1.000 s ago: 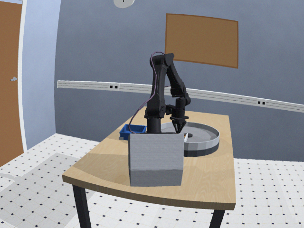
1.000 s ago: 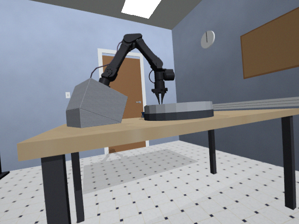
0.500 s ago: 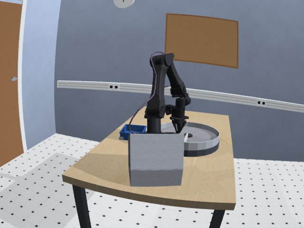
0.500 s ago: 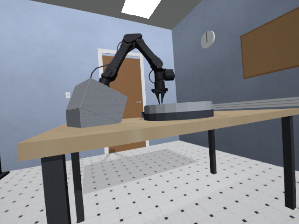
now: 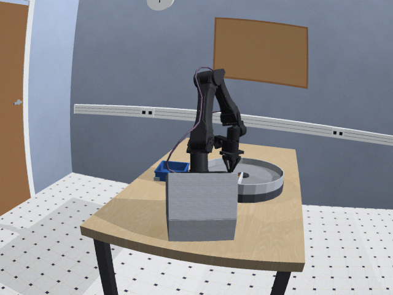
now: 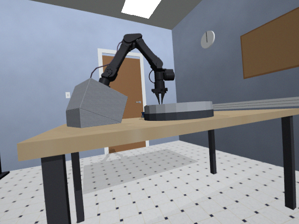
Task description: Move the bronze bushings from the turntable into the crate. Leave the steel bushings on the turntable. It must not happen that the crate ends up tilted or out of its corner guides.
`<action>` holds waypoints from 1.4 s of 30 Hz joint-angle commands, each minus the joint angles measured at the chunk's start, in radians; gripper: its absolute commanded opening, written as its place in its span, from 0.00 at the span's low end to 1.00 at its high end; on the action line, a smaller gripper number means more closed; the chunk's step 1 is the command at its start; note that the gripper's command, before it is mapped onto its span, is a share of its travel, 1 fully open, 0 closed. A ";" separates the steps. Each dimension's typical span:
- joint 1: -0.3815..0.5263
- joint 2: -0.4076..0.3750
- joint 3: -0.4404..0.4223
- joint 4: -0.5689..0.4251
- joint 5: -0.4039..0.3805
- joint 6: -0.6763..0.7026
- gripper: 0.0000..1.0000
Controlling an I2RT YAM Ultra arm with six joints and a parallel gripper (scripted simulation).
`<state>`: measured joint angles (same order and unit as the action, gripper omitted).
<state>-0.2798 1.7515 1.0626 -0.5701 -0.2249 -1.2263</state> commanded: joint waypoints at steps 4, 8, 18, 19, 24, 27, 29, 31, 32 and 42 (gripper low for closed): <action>-0.014 -0.029 0.033 -0.019 -0.004 -0.006 0.15; -0.014 -0.029 0.033 -0.019 -0.004 -0.006 0.15; 0.000 0.022 0.031 0.023 0.000 0.006 0.15; 0.005 0.027 0.030 0.029 0.001 0.010 0.15; 0.014 0.043 0.028 0.048 0.005 0.014 0.15; 0.017 0.054 0.027 0.060 0.005 0.017 0.15; 0.018 0.058 0.027 0.064 0.004 0.016 0.15; 0.015 0.059 0.028 0.065 0.005 0.015 0.15; 0.012 0.059 0.028 0.065 0.005 0.015 0.15; 0.011 0.058 0.028 0.058 0.004 0.015 0.15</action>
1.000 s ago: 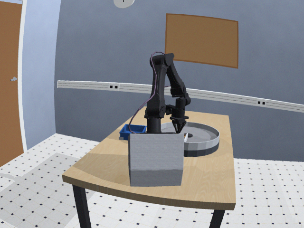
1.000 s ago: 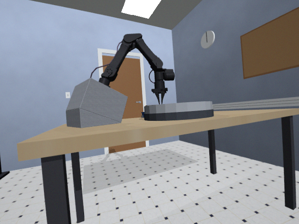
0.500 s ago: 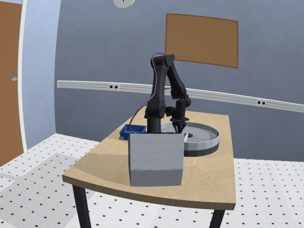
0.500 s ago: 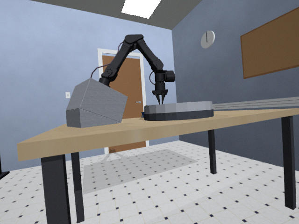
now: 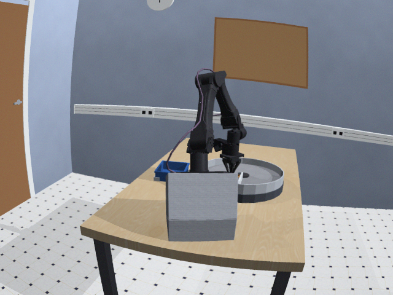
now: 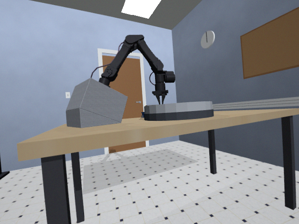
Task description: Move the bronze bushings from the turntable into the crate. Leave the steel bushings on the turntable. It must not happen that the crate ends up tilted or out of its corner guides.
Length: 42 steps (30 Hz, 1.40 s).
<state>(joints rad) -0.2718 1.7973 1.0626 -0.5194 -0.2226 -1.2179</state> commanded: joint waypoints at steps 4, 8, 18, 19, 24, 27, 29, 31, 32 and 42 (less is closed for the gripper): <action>0.003 0.012 0.028 0.007 0.002 0.006 0.15; 0.003 0.012 0.028 0.007 0.002 0.006 0.15; 0.003 0.012 0.028 0.007 0.002 0.006 0.15; 0.003 0.012 0.028 0.007 0.002 0.006 0.15; 0.004 0.013 0.028 0.008 0.002 0.006 0.15; 0.007 0.017 0.027 0.019 0.003 0.009 0.15; 0.011 0.021 0.026 0.024 0.004 0.010 0.15; 0.012 0.022 0.026 0.026 0.004 0.010 0.15; 0.012 0.022 0.026 0.026 0.004 0.010 0.15; 0.012 0.023 0.026 0.021 0.003 0.008 0.15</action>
<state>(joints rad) -0.2718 1.7973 1.0626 -0.5079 -0.2222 -1.2152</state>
